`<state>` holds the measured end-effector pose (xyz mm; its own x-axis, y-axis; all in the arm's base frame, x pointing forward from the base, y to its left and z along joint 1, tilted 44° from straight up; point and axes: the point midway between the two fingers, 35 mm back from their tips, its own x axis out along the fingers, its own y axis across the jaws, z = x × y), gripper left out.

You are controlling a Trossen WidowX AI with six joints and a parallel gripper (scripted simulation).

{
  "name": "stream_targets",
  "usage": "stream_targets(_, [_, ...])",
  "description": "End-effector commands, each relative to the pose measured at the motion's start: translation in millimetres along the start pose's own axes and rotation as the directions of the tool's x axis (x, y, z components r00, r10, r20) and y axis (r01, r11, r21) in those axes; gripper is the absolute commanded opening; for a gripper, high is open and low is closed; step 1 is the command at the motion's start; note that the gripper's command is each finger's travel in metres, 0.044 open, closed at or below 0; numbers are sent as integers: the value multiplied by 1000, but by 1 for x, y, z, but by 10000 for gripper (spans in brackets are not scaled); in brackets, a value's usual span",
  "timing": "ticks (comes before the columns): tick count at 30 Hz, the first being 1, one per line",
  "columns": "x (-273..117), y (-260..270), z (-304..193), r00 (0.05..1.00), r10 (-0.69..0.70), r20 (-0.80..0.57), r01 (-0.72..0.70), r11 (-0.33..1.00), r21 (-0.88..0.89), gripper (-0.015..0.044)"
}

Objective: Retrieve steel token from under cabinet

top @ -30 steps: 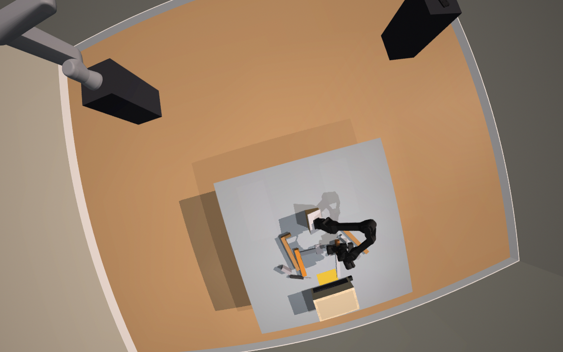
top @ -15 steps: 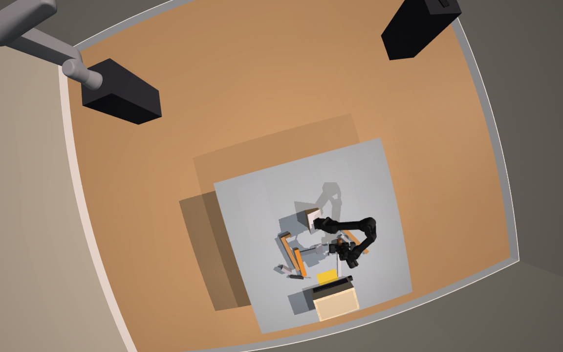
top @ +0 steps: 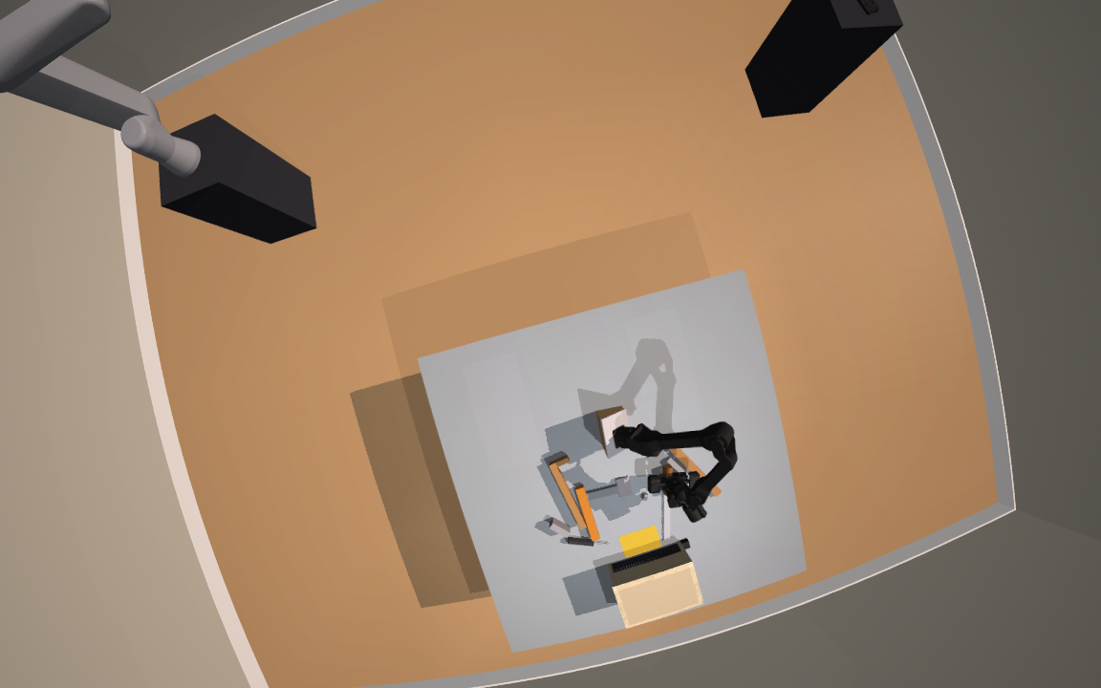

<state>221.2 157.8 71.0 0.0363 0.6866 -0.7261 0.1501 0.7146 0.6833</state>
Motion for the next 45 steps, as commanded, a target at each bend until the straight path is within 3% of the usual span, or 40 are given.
stream_targets(1, [-1, 9, 0, 1000, 10, 2, -10, 1000, -11, 0])
stream_targets(7, [-1, 9, -1, 1000, 10, 2, -10, 1000, -10, 0])
stream_targets(14, [0, 6, -2, 1000, 2, 0, -2, 1000, -3, 184])
stream_targets(19, [0, 6, -2, 1000, 2, 0, -2, 1000, -3, 200])
stream_targets(22, [0, 6, -2, 1000, 10, 2, -10, 1000, -3, 270])
stream_targets(40, [5, 5, -6, 1000, 10, 2, -10, 1000, -1, 270])
stream_targets(45, [2, 7, -2, 1000, 10, 8, -10, 1000, -9, 158])
